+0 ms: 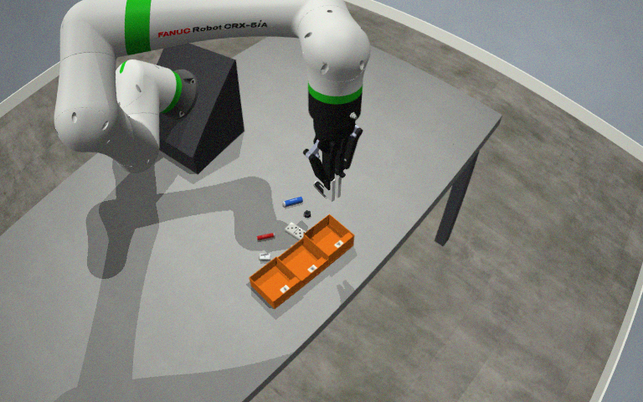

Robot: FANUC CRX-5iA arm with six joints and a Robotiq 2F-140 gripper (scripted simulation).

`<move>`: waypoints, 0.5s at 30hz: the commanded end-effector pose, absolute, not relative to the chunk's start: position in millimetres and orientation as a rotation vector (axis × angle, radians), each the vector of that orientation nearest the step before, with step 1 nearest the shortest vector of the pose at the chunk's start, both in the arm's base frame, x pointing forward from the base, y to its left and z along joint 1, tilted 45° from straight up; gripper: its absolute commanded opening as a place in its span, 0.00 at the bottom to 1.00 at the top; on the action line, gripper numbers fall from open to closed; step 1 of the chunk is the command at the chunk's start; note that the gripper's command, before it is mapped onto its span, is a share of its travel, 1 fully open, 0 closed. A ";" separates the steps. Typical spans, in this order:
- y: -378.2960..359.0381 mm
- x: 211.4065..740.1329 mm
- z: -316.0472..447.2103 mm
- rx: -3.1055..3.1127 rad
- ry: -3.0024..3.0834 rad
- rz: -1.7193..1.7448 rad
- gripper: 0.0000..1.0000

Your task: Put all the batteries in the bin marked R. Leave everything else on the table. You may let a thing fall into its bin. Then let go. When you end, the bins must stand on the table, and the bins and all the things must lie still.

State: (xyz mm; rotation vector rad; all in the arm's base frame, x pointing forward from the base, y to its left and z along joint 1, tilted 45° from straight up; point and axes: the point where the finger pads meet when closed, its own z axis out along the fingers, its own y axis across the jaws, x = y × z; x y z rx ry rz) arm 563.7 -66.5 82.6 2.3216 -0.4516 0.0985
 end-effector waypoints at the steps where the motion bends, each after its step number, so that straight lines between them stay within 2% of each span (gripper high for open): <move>1: -64.7 564.0 84.3 2.321 -0.452 0.098 0.05; 4: -64.7 564.0 84.3 2.321 -0.452 0.098 0.05; 5: -66.1 557.4 79.4 2.331 -0.393 0.074 0.17; 15: -77.5 504.8 40.1 2.363 0.018 -0.098 0.17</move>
